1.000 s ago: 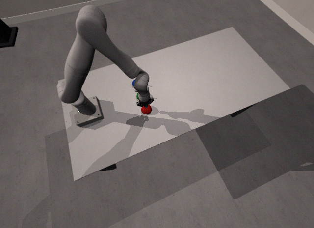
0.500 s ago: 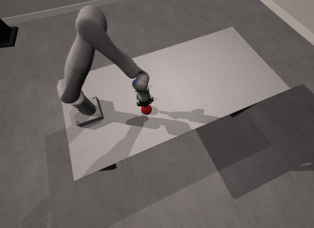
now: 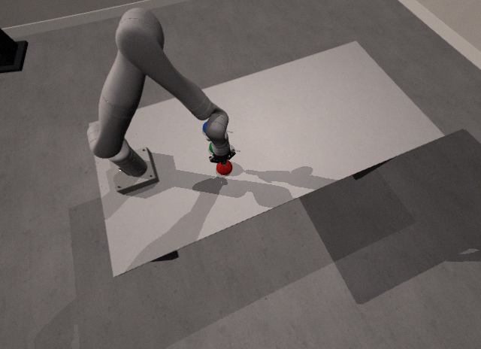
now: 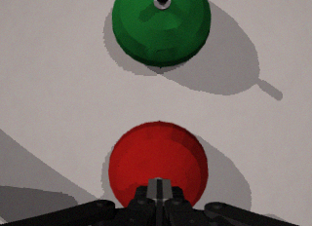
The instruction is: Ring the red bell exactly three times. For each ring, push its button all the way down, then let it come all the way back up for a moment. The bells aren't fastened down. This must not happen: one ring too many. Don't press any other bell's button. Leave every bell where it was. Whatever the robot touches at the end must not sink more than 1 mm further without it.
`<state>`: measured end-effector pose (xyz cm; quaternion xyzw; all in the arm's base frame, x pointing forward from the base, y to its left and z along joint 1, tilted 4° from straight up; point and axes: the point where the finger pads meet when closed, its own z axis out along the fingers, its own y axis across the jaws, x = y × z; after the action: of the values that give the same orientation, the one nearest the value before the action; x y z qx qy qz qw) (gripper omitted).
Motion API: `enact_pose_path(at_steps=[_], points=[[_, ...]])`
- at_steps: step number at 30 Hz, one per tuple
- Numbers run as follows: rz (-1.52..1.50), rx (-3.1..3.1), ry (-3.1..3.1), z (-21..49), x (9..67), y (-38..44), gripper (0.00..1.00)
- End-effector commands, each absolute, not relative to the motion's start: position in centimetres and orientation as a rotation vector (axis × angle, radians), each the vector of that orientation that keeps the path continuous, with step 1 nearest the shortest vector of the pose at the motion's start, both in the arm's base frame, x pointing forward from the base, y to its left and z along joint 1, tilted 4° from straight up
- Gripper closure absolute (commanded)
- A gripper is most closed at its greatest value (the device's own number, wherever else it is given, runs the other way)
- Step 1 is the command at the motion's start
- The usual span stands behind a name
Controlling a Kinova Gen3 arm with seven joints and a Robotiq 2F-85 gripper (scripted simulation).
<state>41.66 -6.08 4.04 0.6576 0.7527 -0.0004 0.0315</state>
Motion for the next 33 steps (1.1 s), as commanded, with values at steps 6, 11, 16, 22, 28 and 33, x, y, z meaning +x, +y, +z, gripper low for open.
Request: enact_pose_path(at_steps=[6,11,16,22,28,33], points=[[-0.003,2.017,2.323,3.78,41.66,-6.17,1.00],[-0.004,2.018,2.324,3.79,41.63,-6.15,1.00],[-0.004,2.019,2.324,3.82,41.59,-6.13,1.00],[-0.006,2.022,2.328,3.90,41.46,-6.06,1.00],[-0.005,2.023,2.329,4.07,41.42,-6.01,1.00],[-0.003,2.022,2.328,4.19,41.46,-6.00,1.00]])
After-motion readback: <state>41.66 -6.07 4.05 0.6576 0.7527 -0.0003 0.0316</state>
